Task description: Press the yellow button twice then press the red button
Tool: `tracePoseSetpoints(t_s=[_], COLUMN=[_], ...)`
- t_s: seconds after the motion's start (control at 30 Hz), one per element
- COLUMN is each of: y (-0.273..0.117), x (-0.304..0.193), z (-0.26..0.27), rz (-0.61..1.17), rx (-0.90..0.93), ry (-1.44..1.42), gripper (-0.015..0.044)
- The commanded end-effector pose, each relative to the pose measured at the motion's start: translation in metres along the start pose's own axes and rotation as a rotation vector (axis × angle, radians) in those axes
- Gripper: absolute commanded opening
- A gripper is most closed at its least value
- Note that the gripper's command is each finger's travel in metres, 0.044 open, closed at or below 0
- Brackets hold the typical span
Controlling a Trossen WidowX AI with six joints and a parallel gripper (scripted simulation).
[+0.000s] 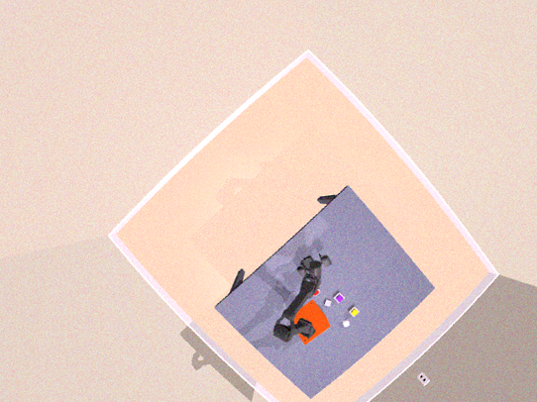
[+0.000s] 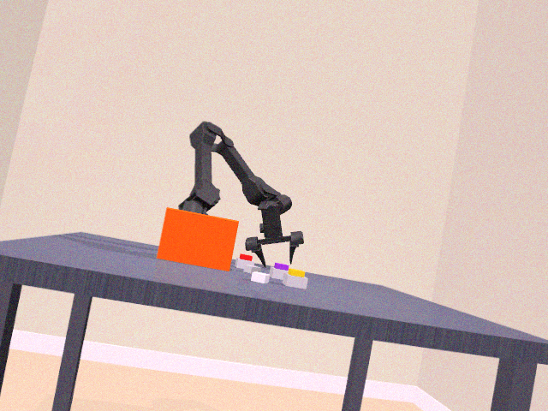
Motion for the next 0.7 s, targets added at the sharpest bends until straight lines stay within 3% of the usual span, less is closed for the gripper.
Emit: tracePoseSetpoints(t_s=[0.0, 0.33, 0.67], y=[-0.003, -0.047, -0.131], x=[-0.019, -0.108, -0.22], z=[-0.045, -0.15, -0.198], rz=[0.114, 0.404, 0.552], rx=[-0.077, -0.193, -0.177], ry=[0.077, 0.431, 0.904], gripper=[0.04, 0.04, 0.04])
Point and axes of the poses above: the point midway between the two fingers, 35 mm back from their tips, its own y axis out along the fingers, its own z axis across the jaws, x = y × z, the point moved 8 cm from there along -y, back along the fingers, and after that the axes turned 10 degrees about y, right-handed, at the moved point
